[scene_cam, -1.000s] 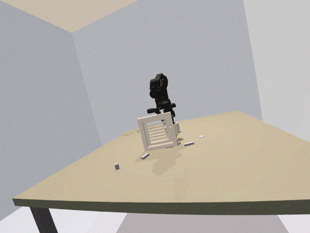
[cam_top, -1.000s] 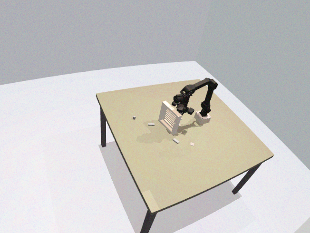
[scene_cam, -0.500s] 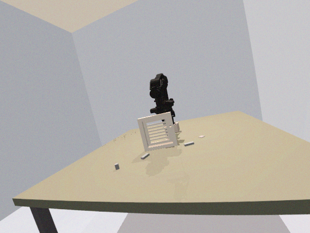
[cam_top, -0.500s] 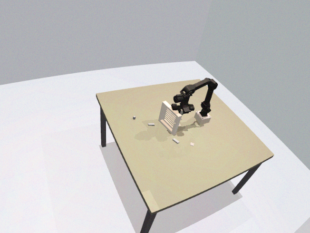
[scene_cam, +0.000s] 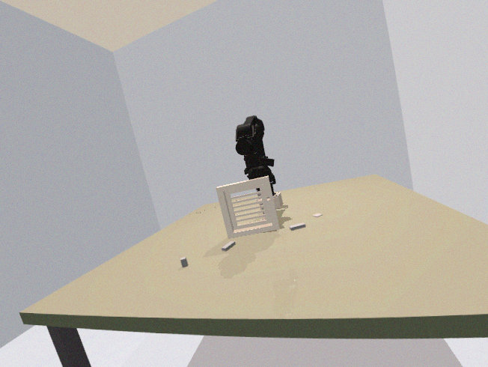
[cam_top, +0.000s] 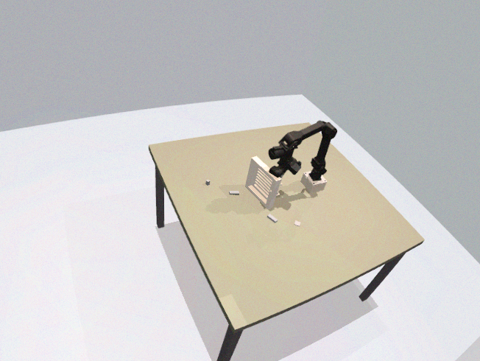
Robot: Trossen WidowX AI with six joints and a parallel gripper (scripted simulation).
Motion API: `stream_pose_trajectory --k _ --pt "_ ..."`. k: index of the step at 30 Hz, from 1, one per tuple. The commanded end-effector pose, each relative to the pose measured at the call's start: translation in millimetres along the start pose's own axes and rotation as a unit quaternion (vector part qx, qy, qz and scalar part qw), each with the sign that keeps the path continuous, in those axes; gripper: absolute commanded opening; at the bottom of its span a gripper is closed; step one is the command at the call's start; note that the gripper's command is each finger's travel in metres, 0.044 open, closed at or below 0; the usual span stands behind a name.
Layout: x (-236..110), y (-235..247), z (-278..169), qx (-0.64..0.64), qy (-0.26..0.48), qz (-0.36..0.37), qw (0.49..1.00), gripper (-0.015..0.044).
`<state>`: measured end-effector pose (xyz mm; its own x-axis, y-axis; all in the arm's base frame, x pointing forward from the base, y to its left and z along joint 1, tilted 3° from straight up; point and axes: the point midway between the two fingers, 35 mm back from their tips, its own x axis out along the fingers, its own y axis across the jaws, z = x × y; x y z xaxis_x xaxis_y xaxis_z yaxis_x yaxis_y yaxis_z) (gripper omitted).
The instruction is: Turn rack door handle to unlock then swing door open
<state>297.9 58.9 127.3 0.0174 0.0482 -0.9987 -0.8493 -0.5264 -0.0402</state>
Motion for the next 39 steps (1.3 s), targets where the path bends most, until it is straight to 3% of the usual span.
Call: stream_pose_trajectory --k 1,6,17,28,39 --pt "0.1 -0.2 0.0 -0.055 0.001 -0.001 0.999 0.0010" --pt "0.1 -0.2 0.0 -0.055 0.001 -0.001 0.999 0.0010" --pt "0.1 -0.2 0.0 -0.055 0.001 -0.001 0.999 0.0282" --pt "0.1 -0.2 0.0 0.179 0.000 -0.001 0.984 0.0282" --pt "0.0 -0.2 0.0 0.437 0.000 -0.001 0.899 0.0282"
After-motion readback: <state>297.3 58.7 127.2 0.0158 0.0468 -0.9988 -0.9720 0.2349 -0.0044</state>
